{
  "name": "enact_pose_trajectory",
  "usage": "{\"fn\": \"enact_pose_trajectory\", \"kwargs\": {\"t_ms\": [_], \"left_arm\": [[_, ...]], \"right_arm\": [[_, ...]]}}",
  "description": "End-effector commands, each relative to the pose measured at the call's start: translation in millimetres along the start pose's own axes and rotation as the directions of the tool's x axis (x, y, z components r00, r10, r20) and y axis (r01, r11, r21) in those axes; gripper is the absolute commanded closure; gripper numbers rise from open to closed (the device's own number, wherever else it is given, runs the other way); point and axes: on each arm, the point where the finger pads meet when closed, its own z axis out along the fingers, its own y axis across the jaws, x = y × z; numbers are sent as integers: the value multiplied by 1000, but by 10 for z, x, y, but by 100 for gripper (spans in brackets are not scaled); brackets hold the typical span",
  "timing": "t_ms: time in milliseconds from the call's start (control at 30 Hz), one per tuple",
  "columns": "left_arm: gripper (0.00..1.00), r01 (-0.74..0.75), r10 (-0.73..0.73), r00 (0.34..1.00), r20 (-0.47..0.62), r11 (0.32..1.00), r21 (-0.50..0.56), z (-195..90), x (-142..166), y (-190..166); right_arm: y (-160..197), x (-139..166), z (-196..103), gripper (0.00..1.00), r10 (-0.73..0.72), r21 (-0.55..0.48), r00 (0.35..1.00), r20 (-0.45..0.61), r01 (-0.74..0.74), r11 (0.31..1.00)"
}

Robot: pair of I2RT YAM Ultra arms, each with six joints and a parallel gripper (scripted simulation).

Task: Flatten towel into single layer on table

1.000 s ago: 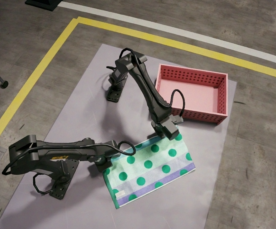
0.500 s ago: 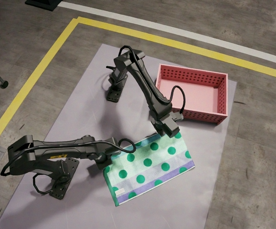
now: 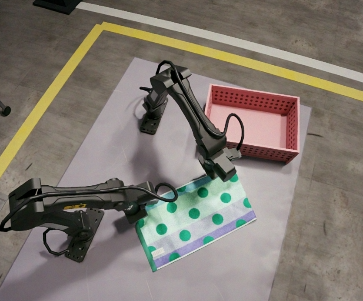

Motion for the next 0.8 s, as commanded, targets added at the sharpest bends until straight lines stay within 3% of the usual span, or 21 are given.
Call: {"fn": "enact_pose_trajectory", "kwargs": {"t_ms": [0,233,267,400,433,500,533,600,633,733,767], "left_arm": [[100,-57,57,998,23,998,18,-79,43,-126],[100,-181,178,982,62,982,61,-294,107,-376],[100,-256,249,965,88,963,84,-440,152,-545],[100,-262,254,963,92,961,87,-436,125,-542],[100,-341,329,937,119,934,109,-605,204,-736],[100,-366,351,927,128,923,116,-605,204,-736],[100,-437,416,896,156,889,134,-785,262,-942],[100,-471,447,878,170,871,142,-785,262,-944],[100,-538,507,839,199,828,158,-973,323,-1160],[100,-577,541,813,217,800,165,-974,323,-1161],[100,-639,594,765,247,749,177,-1167,388,-1381]], "right_arm": [[-58,-88,-199,100,4,2,999,54,-4,1000],[-198,-11,-417,100,28,10,996,84,-29,1000],[-292,39,-564,100,51,16,994,101,-53,998],[-292,40,-564,100,51,16,994,100,-53,998],[-398,96,-730,100,86,24,989,117,-89,996],[-398,96,-730,100,86,24,989,117,-89,996],[-511,155,-910,100,132,34,982,135,-138,990],[-512,155,-910,100,132,34,982,135,-138,990],[-630,215,-1099,100,191,45,969,154,-200,979],[-631,215,-1099,100,191,45,969,154,-200,979],[-751,274,-1293,100,261,57,949,176,-274,960]]}}
